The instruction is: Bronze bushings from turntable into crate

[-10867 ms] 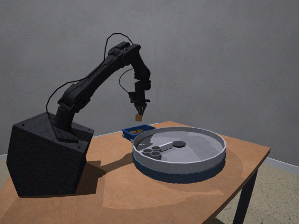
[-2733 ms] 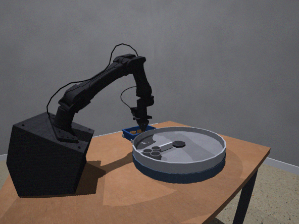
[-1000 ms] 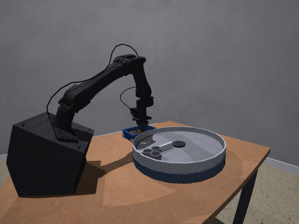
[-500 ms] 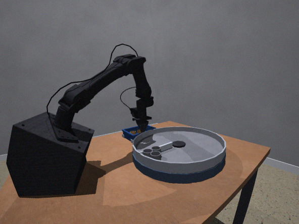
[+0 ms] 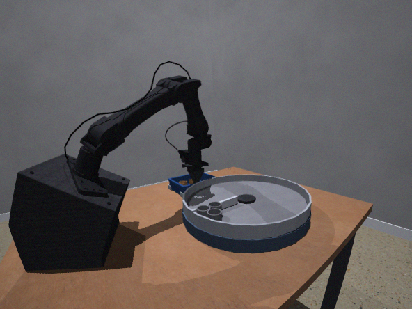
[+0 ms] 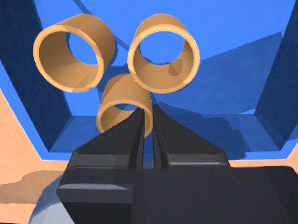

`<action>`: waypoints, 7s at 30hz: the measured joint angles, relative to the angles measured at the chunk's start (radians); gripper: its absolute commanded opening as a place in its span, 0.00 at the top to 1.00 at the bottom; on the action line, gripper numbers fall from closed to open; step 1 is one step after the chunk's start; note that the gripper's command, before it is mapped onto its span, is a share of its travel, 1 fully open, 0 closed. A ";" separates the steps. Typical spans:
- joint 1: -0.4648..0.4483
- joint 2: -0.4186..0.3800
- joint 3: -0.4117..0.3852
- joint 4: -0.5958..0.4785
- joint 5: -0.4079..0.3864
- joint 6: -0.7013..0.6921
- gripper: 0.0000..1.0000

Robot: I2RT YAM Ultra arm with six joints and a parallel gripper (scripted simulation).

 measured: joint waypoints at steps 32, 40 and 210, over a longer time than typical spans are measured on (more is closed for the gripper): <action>-0.003 0.003 0.008 -0.002 -0.001 -0.002 1.00; -0.003 0.003 0.008 -0.002 -0.001 -0.002 1.00; 0.055 -0.134 0.099 -0.254 0.015 0.059 0.84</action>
